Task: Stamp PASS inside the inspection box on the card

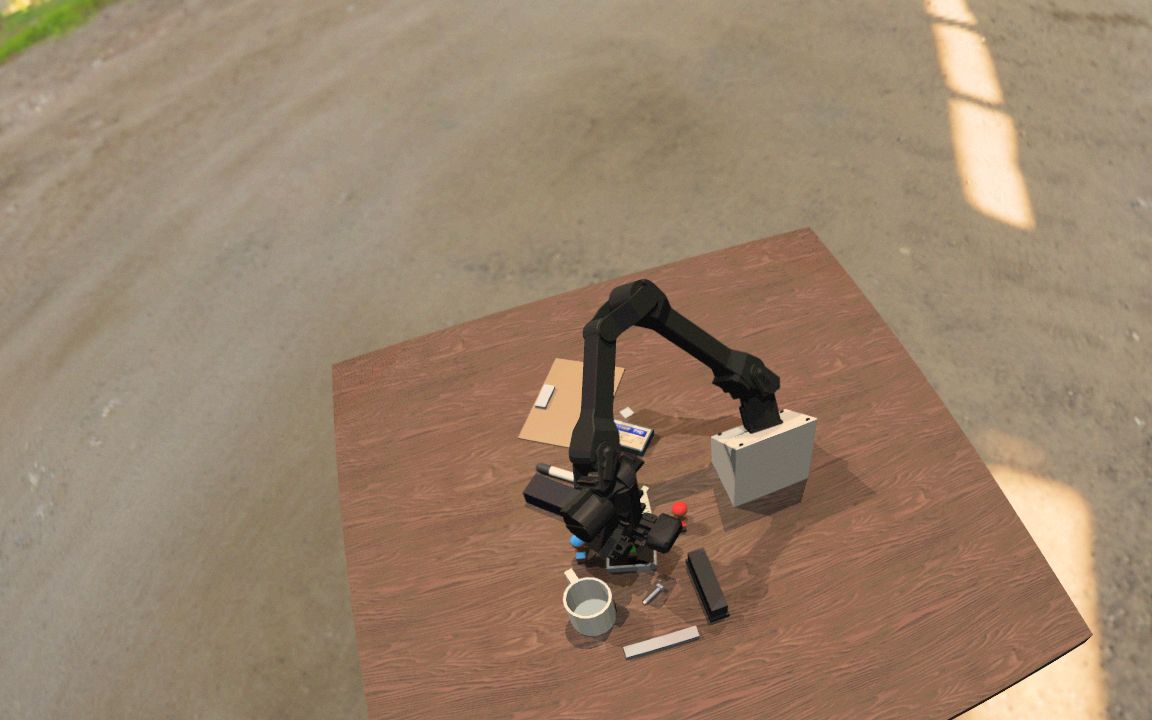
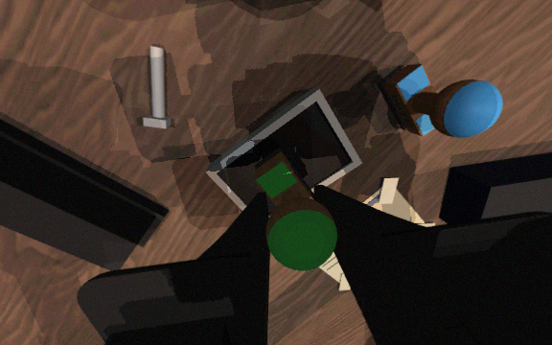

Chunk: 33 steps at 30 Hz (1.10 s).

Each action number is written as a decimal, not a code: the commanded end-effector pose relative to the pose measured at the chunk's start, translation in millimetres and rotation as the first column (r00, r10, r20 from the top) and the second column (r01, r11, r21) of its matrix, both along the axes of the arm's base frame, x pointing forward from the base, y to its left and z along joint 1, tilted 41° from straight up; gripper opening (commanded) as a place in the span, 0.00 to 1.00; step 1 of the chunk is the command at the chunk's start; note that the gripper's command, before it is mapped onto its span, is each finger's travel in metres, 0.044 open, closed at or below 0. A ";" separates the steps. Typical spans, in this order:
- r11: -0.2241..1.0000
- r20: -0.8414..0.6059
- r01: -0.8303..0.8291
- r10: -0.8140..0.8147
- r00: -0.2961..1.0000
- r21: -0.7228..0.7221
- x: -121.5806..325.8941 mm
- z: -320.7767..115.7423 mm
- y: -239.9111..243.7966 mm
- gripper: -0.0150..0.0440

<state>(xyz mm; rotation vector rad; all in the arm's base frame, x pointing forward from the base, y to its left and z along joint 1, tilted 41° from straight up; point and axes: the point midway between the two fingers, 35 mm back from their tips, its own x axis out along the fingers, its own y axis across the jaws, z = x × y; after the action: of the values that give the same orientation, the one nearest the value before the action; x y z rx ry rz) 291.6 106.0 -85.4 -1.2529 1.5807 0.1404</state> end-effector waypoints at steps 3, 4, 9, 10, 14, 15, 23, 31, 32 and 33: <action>1.000 0.011 0.004 -0.004 1.000 0.012 1.1 10.9 9.4 0.25; 1.000 0.011 0.004 -0.004 1.000 0.012 0.9 12.1 10.4 0.25; 1.000 0.011 0.004 -0.004 1.000 0.012 -0.3 18.3 15.6 0.25; 1.000 0.011 0.004 -0.004 1.000 0.012 -0.5 19.5 16.6 0.25; 1.000 0.011 0.004 -0.005 1.000 0.012 -1.6 24.6 20.6 0.25; 1.000 0.011 0.004 -0.005 1.000 0.012 -1.9 25.8 21.6 0.25; 1.000 -0.001 -0.010 0.010 1.000 0.010 -2.3 30.2 22.9 0.25; 0.983 -0.148 -0.185 0.183 0.972 -0.005 1.1 43.8 8.7 0.25; 0.978 -0.167 -0.208 0.204 0.965 -0.005 1.4 45.5 6.8 0.25; 0.973 -0.186 -0.230 0.225 0.957 -0.005 1.7 47.2 5.0 0.25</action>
<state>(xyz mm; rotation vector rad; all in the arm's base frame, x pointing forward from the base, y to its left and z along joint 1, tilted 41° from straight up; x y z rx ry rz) 292.2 117.7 -46.8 -1.3992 1.5935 0.3138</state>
